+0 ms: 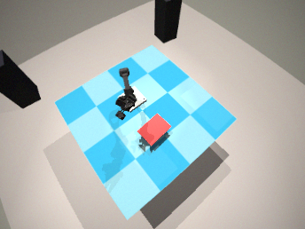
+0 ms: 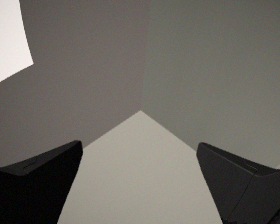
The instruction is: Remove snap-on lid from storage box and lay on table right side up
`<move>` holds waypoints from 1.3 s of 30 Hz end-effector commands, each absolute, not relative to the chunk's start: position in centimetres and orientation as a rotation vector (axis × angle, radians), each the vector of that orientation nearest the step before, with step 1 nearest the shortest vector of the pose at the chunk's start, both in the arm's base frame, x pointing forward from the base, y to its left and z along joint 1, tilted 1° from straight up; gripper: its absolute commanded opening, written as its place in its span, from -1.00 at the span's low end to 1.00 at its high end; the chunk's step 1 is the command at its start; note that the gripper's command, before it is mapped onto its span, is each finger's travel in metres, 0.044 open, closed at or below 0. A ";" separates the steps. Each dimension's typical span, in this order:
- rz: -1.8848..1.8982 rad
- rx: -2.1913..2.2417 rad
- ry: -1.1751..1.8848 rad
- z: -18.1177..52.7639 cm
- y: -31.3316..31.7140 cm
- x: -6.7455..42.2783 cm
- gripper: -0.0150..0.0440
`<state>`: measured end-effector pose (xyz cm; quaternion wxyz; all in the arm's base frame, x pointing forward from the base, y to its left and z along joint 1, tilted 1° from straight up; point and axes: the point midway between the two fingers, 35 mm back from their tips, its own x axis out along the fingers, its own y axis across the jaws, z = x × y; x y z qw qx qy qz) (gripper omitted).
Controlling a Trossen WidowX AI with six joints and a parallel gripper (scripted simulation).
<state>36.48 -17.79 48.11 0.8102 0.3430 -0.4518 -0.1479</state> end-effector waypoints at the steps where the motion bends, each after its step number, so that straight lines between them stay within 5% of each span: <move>1: -0.315 0.736 -0.954 48.0 -17.7 36.6 0.78; 7: -0.286 0.836 -0.596 42.9 -15.7 39.2 0.31; 17: -0.283 1.060 -0.025 32.2 -11.0 38.6 0.31; 29: -0.377 1.387 0.637 20.4 -3.5 30.4 0.31; 39: -0.387 1.408 0.677 19.8 -3.1 29.7 0.31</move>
